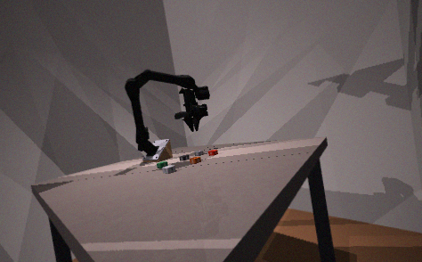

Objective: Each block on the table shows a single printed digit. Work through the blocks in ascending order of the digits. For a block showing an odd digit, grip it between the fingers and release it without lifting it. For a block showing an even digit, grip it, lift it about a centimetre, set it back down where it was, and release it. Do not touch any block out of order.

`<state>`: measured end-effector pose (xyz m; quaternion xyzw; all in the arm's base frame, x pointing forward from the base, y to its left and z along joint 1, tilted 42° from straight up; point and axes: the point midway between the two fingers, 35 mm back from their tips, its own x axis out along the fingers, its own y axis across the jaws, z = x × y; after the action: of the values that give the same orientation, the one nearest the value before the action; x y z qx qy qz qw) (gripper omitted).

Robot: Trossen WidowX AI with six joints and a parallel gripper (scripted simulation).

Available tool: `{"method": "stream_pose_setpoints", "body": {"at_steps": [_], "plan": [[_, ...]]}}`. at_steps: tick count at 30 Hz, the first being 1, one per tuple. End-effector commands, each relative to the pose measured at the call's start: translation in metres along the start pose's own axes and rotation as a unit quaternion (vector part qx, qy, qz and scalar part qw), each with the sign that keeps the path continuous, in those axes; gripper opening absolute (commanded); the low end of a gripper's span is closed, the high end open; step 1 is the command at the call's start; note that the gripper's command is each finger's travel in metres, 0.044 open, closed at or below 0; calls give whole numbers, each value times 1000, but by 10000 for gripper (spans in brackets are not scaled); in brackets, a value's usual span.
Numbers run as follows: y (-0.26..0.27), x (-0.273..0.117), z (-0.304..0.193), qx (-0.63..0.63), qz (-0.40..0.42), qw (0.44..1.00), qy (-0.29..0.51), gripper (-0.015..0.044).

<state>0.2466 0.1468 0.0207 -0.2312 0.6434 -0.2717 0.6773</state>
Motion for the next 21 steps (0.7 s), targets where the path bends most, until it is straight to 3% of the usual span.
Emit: {"method": "stream_pose_setpoints", "body": {"at_steps": [1,8,16,21], "plan": [[-2,-3,0,2,2,1000,1,120],[-83,-2,-6,1,0,1000,1,120],[-85,-2,-7,1,0,1000,1,120],[-83,46,-4,1,1,1000,1,251]]}}
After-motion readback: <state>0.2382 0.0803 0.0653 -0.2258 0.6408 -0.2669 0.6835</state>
